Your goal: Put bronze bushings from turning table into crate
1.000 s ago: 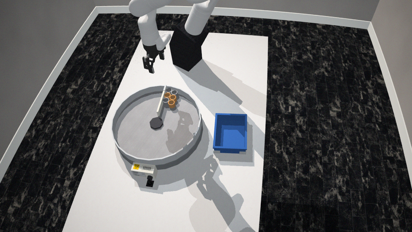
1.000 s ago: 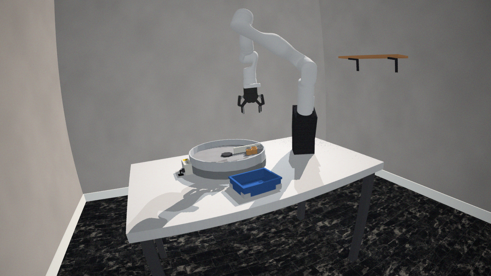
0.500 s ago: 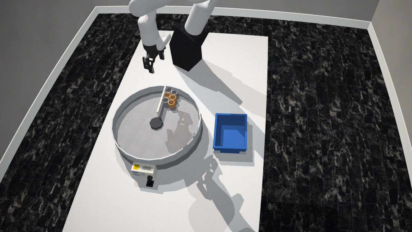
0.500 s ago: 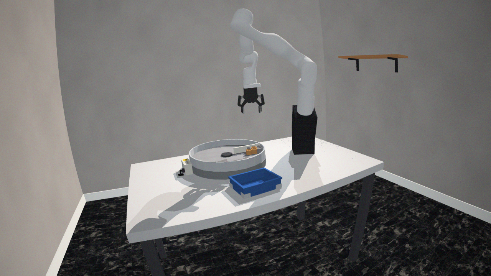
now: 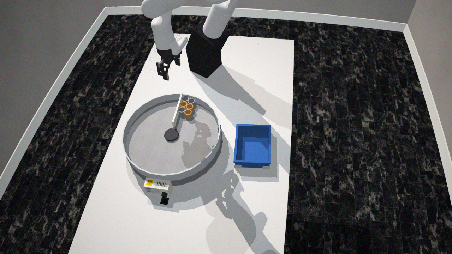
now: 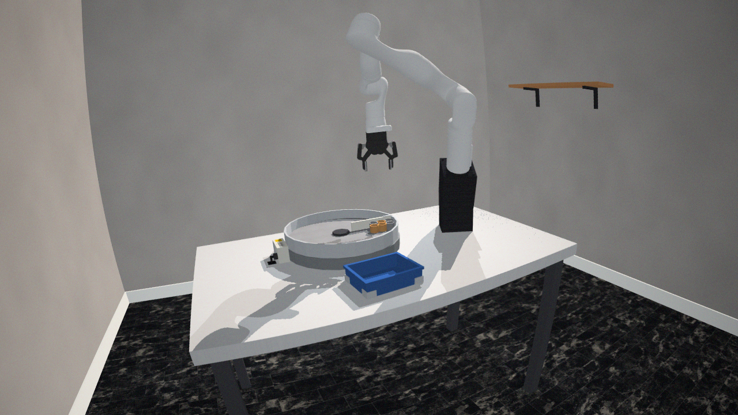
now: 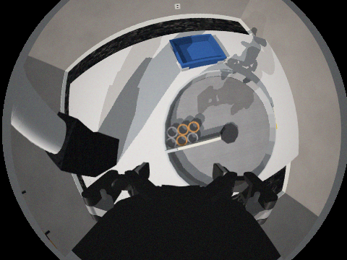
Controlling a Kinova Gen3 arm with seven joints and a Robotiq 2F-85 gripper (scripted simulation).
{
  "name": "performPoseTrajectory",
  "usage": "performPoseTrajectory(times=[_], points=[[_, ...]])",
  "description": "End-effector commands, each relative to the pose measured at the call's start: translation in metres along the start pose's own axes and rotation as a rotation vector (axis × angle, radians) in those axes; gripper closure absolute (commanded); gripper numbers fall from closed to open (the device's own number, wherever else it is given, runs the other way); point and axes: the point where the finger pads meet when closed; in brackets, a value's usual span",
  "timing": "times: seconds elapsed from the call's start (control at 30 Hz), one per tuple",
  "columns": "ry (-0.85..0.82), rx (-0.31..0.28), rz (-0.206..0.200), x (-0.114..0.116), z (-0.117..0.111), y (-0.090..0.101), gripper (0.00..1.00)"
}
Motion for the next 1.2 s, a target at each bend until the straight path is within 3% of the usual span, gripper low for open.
performPoseTrajectory(times=[0.0,0.73,0.9,1.17], points=[[0.000,0.000,0.001,0.000,0.000,0.000,0.00],[0.000,0.000,0.001,0.000,0.000,0.000,0.00],[-0.005,-0.002,0.000,0.003,0.012,-0.034,0.00],[-0.005,-0.002,0.000,0.003,0.012,-0.034,0.00]])
Point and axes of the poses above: the point where the finger pads meet when closed, its own y axis back along the fingers, its own x axis across the jaws, z = x × y, and after that the axes turned 7 degrees about -y, right-handed
